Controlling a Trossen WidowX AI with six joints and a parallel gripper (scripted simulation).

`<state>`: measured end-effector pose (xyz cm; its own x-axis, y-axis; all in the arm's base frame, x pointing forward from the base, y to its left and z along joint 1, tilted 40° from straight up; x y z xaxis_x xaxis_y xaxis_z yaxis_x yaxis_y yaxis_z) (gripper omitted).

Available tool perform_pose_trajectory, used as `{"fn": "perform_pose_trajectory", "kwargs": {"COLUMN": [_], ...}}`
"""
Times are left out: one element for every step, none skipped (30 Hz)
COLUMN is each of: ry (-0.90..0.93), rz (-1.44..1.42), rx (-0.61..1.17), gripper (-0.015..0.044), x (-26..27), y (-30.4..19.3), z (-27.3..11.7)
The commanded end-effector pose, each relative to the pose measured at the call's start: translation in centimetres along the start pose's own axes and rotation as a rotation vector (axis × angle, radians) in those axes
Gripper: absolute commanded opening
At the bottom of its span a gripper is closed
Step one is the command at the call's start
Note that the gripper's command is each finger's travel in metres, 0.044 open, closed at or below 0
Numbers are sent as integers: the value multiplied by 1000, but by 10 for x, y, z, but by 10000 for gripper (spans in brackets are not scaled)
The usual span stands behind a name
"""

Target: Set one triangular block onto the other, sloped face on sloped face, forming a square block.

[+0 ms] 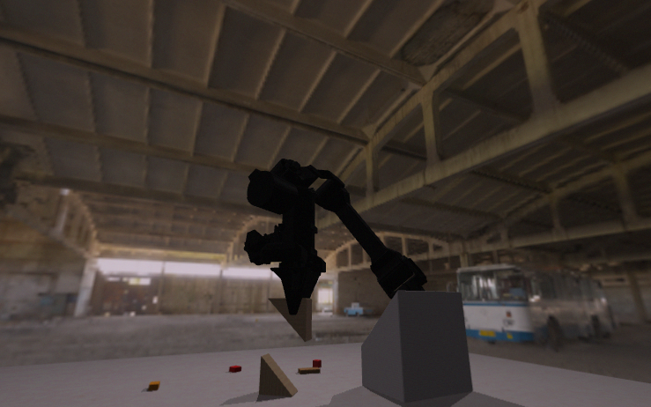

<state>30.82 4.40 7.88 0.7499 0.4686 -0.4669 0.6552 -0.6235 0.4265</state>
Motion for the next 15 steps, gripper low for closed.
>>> {"fn": "perform_pose_trajectory", "kwargs": {"ry": [-6,-6,-7,-7,-7,-7,-8,-8,-8,-8,-9,-9,-9,-10,-10], "rz": [-5,-5,-5,-6,-6,-6,-6,-6,-6,-7,-7,-7,-7,-7,-7], "rx": [-4,-4,-4,-4,-3,-3,-3,-3,-3,-3,-3,-3,-3,-3,-3], "gripper": [0,0,0,0,0,0,0,0,0,0,0,0,0,0,0], "x": [-16,-20,-25,-29,-33,-38,-42,-46,-51,-55,-59,-64,-68,-72,-76], "y": [2,2,2,3,3,3,3,3,3,3,2,2,2,2,1], "z": [-5,-6,-7,-8,-10,-11,-12,-13,-14,-15,-16,-16,-17,-18,-18]}}
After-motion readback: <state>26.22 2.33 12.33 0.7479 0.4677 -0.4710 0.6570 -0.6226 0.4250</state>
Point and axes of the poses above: the point midway between the two fingers, 35 mm back from their tips, its own z axis out along the fingers, its own x axis across the jaws, y = z × x, the point moved 8 cm from there along -z, back along the fingers, and after that the axes turned 2 degrees about z, right-handed, at the moved point
